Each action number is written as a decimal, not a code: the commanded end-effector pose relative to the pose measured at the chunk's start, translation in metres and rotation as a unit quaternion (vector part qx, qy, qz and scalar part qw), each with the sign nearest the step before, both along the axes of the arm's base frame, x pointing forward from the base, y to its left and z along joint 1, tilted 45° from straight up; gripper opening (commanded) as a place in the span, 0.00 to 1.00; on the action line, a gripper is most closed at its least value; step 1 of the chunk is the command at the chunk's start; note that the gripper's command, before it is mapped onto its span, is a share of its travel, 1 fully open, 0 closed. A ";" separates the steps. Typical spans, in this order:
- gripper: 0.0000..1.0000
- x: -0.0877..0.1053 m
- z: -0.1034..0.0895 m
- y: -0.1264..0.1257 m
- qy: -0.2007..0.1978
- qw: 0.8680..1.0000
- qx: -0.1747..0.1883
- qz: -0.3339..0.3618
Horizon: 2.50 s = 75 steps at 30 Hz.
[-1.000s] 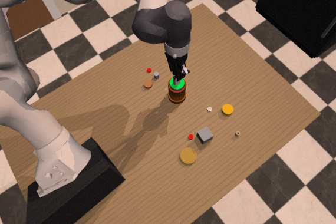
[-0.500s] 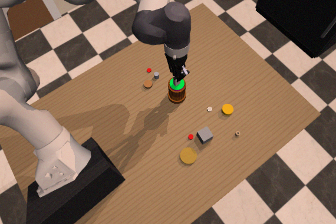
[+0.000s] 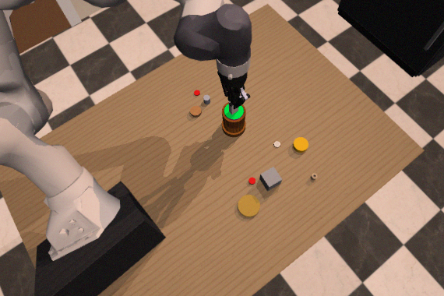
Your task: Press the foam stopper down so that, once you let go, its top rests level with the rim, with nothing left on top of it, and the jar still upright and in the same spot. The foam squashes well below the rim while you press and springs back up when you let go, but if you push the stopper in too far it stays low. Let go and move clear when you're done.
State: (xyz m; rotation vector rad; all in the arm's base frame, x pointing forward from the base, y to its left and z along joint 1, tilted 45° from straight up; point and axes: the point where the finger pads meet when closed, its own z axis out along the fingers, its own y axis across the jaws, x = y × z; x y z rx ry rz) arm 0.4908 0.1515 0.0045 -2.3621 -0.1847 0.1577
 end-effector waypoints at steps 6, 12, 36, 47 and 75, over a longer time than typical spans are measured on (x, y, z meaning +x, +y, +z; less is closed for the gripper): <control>0.00 -0.005 -0.003 0.007 0.002 1.000 0.003 0.004; 0.00 -0.005 -0.004 0.008 0.002 1.000 0.003 0.004; 0.00 -0.005 -0.004 0.008 0.002 1.000 0.003 0.004; 0.00 -0.005 -0.004 0.008 0.002 1.000 0.003 0.004; 0.00 0.006 0.025 -0.023 0.002 1.000 0.003 0.004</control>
